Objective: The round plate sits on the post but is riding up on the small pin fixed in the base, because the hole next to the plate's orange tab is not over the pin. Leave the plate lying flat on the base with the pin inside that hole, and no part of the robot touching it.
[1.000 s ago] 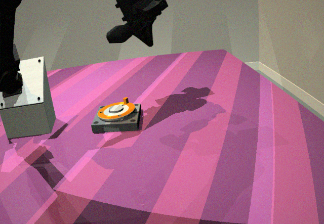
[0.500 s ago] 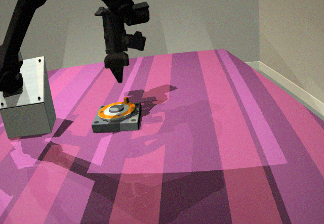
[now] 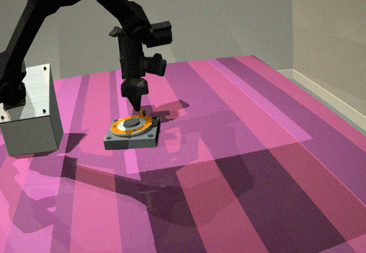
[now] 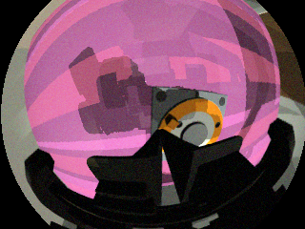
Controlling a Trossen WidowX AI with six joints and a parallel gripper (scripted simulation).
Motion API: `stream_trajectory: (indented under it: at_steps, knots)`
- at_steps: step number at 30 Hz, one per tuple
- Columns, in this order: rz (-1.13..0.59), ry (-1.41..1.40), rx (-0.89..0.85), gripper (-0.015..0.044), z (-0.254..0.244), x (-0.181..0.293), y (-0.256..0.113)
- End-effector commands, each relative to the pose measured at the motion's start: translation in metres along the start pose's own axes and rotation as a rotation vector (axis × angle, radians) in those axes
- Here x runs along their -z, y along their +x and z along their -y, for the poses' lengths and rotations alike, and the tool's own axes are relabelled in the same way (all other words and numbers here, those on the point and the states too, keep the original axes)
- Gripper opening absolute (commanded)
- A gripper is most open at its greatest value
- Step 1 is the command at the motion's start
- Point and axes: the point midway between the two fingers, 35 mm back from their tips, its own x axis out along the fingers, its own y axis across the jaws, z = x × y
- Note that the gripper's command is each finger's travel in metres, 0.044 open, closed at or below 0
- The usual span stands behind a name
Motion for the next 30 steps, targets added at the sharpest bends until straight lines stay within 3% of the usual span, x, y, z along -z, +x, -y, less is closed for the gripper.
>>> stream_trajectory:
  at_steps: [1,30]
  knots:
    - [0.003,-0.007,0.004,0.0,0.0,0.0,0.003]
    - [0.004,-0.006,0.006,0.0,0.024,-0.027,0.002]
